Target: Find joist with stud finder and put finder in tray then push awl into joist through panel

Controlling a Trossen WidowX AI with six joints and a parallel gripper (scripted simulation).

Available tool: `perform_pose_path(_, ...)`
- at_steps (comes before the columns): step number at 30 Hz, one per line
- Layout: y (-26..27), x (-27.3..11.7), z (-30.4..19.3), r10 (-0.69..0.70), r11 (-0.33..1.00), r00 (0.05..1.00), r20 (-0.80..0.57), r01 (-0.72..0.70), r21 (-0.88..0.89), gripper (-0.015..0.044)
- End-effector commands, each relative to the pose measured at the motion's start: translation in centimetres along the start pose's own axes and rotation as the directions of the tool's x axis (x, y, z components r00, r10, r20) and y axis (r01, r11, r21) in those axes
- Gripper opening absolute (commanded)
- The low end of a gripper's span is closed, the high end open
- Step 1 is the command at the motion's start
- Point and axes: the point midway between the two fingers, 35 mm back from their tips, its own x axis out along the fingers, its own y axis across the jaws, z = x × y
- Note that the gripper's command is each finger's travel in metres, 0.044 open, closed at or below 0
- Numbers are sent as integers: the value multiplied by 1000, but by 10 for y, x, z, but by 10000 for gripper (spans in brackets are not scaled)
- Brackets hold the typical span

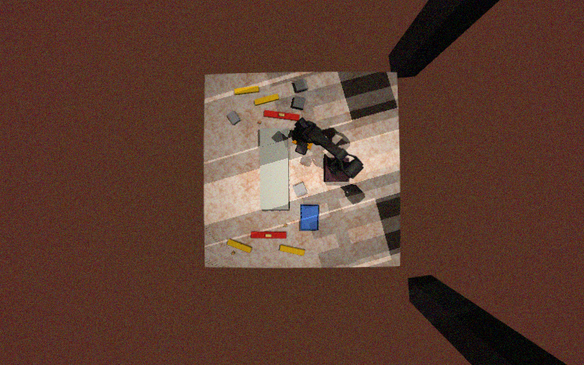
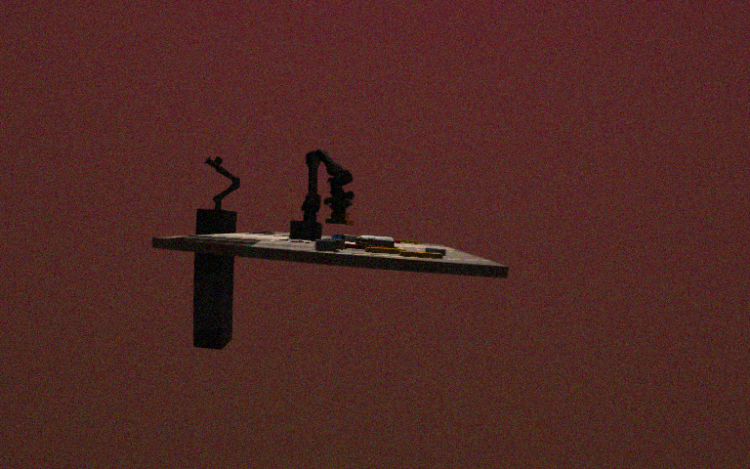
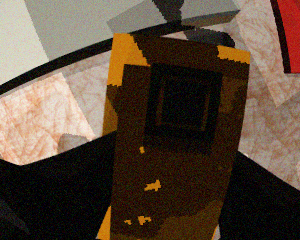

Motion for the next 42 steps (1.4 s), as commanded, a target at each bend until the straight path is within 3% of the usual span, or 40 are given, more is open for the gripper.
perform_pose_path(1,0,-4,10,5,1000,1000,8,-5,-23,0)
perform_pose_path(42,30,24,174,101,930,995,4,-93,-356,0)
